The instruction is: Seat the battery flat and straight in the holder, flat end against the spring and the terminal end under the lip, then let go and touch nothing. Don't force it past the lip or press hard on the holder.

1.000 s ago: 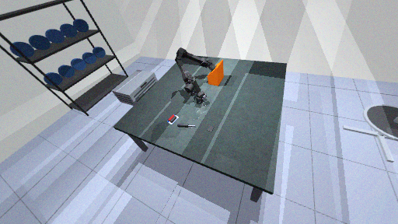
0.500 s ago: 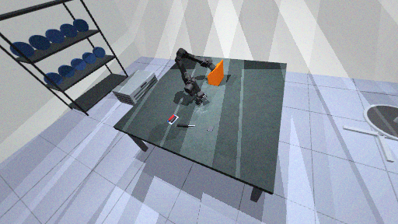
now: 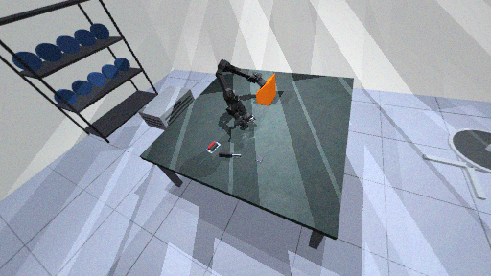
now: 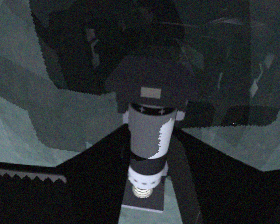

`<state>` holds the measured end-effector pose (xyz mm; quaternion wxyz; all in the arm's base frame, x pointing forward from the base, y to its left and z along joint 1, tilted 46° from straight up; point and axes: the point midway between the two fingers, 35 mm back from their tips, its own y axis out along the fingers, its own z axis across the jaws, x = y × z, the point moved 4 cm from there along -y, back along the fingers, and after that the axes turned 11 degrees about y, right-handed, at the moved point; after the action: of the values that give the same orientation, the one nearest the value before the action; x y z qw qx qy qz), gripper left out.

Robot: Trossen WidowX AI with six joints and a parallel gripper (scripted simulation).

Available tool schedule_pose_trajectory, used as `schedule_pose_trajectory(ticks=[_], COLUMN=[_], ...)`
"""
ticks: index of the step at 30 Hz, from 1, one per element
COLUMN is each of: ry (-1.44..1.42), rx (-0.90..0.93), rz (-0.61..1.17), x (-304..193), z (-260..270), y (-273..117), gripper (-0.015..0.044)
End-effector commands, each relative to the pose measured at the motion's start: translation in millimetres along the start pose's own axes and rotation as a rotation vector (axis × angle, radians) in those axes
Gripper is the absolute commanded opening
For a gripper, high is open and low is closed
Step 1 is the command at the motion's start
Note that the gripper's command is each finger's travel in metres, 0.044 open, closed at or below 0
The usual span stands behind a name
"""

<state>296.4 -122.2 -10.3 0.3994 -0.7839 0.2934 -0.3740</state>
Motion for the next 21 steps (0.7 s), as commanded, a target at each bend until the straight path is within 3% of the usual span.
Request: schedule_pose_trajectory(ticks=[1, 11, 15, 21], ry=[-0.001, -0.001, -0.001, 0.0], rx=[0.001, -0.001, -0.001, 0.0], rz=[0.0, 0.0, 0.0, 0.001], x=[0.5, 0.8, 0.8, -0.8], z=[0.8, 1.0, 1.0, 1.8], y=[-0.4, 0.4, 0.4, -6.6], gripper=[0.0068, 0.0068, 0.017, 0.017])
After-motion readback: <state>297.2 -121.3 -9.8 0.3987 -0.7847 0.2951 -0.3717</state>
